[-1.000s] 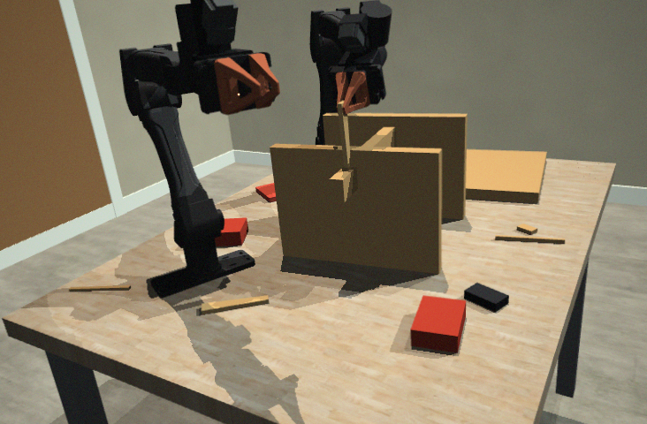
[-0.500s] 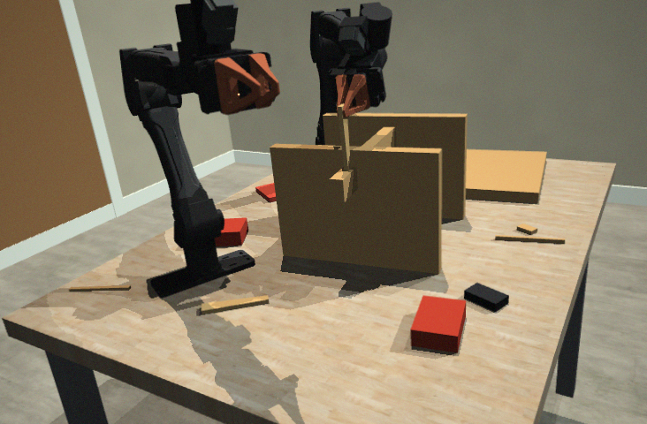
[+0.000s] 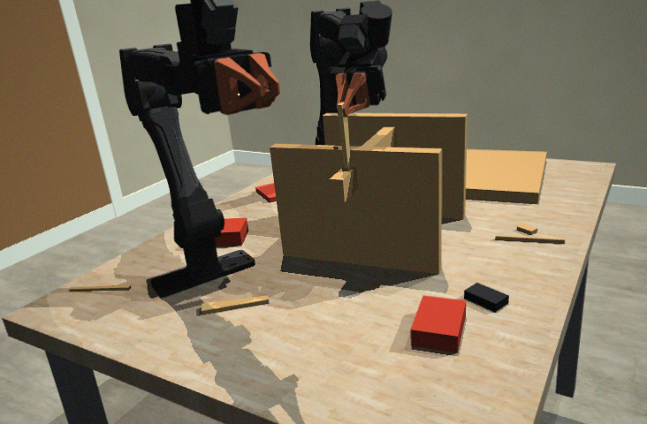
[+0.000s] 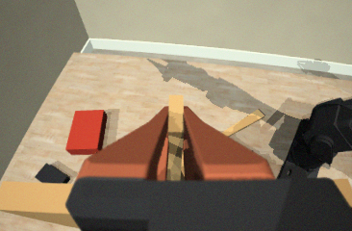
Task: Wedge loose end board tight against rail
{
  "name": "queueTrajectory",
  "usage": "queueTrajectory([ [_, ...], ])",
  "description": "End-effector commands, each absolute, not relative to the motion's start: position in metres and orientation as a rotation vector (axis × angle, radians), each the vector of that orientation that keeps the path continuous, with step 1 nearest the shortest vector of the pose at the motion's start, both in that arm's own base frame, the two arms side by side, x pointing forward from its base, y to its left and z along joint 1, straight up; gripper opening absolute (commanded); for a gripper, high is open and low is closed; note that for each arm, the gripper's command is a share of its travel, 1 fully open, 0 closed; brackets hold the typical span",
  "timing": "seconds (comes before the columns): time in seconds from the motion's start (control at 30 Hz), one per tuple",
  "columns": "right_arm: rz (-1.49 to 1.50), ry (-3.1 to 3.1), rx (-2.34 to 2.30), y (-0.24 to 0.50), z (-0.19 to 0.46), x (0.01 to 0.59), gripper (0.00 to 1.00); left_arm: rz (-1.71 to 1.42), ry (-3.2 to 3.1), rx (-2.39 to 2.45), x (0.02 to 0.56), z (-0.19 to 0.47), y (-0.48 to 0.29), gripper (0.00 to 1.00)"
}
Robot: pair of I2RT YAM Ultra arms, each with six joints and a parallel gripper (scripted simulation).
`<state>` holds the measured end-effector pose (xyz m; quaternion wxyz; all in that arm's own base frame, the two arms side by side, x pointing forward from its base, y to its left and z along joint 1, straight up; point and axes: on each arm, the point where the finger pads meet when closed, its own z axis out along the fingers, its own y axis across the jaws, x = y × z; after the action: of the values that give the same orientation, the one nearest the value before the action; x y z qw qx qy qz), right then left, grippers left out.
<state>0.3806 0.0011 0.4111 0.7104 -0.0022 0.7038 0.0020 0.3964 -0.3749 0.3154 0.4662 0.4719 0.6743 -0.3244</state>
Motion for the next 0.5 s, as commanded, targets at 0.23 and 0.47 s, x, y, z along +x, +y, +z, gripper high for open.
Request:
queueTrajectory([
  [0.23, 0.009, 1.476, -0.002, 0.001, 0.446, 0.375, 0.22, -0.789, 1.555, 1.147, 0.393, 0.352, -0.374, 0.02],
  [0.47, 0.009, 1.476, -0.002, 0.001, 0.446, 0.375, 0.22, -0.798, 1.604, 1.157, 0.391, 0.327, -0.373, 0.02],
])
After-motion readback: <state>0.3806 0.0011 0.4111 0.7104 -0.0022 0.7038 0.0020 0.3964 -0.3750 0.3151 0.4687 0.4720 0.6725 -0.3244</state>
